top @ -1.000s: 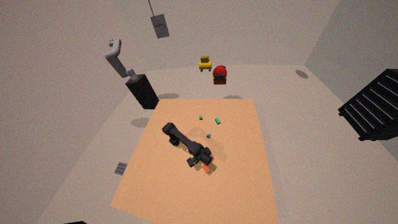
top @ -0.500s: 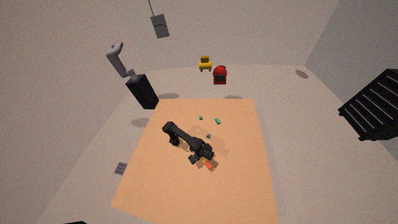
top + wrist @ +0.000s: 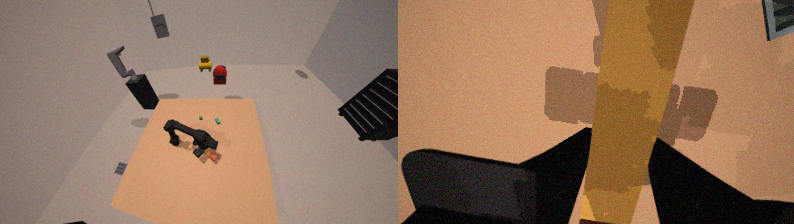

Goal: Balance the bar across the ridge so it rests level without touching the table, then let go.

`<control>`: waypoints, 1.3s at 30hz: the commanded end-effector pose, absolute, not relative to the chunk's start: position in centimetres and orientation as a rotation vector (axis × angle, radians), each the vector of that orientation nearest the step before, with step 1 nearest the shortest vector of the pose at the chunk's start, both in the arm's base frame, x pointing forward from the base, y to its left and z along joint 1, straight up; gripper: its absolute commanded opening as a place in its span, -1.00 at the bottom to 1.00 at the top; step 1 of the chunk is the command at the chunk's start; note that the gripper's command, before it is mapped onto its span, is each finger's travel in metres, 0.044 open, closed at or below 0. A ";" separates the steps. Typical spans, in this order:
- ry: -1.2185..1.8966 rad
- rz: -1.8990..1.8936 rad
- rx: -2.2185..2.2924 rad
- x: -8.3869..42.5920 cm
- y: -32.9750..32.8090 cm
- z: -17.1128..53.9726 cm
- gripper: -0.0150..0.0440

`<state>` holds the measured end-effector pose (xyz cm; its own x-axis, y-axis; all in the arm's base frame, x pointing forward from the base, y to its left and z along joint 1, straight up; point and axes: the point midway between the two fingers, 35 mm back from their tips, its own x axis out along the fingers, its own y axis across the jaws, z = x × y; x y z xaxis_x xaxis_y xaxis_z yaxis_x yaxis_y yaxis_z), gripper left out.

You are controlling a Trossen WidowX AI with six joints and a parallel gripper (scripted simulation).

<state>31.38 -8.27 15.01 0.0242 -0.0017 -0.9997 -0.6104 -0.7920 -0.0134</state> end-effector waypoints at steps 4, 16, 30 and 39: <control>0.569 1.857 -1.911 31.8 -5.7 15.2 -0.49; 0.455 1.936 -1.990 32.1 -1.0 15.2 -0.49; 0.309 2.026 -2.080 31.5 4.5 15.3 -0.49; 0.208 2.082 -2.135 30.5 7.8 15.3 -0.49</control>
<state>30.88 6.93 15.00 0.0165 0.0082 -0.9998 -0.2298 -0.9732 -0.0118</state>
